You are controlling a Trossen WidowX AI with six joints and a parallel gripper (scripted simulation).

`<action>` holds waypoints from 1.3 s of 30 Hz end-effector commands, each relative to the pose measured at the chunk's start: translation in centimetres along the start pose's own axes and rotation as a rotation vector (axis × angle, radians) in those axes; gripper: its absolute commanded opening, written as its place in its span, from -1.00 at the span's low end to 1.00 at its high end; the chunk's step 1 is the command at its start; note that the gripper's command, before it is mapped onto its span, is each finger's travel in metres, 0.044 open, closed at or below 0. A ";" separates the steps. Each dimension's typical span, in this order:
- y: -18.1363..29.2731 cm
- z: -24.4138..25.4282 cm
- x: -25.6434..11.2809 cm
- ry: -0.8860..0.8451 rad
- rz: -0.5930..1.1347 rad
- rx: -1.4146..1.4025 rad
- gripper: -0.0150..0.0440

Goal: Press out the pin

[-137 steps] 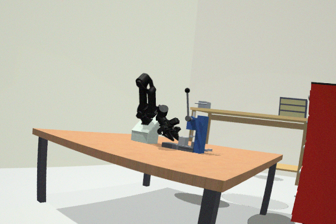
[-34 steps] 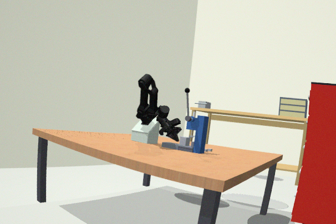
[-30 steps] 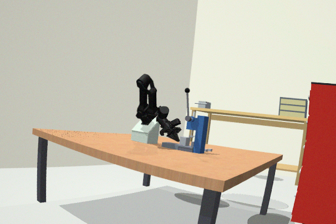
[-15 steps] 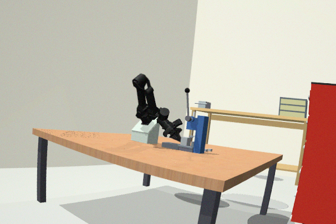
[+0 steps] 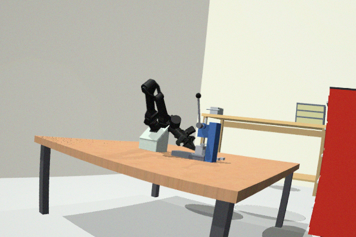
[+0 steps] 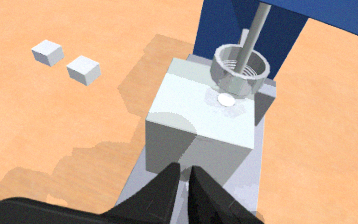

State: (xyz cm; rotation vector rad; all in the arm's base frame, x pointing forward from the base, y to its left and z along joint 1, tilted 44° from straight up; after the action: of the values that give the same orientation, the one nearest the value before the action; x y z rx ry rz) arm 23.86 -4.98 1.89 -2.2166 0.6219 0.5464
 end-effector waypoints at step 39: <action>-2.1 0.1 -5.2 0.017 -0.064 0.017 -0.39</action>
State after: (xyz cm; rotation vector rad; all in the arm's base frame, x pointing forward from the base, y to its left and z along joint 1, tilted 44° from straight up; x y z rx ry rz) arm 20.66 -2.27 6.34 -2.2298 0.5271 0.4986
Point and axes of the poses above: the point midway between the two fingers, 35 mm back from their tips, its own x axis out along the fingers, its own z axis across the jaws, y = z × x, the point moved 9 cm from there along -x, back along the fingers, and after that the axes turned 5 degrees about x, right-handed, at the moved point
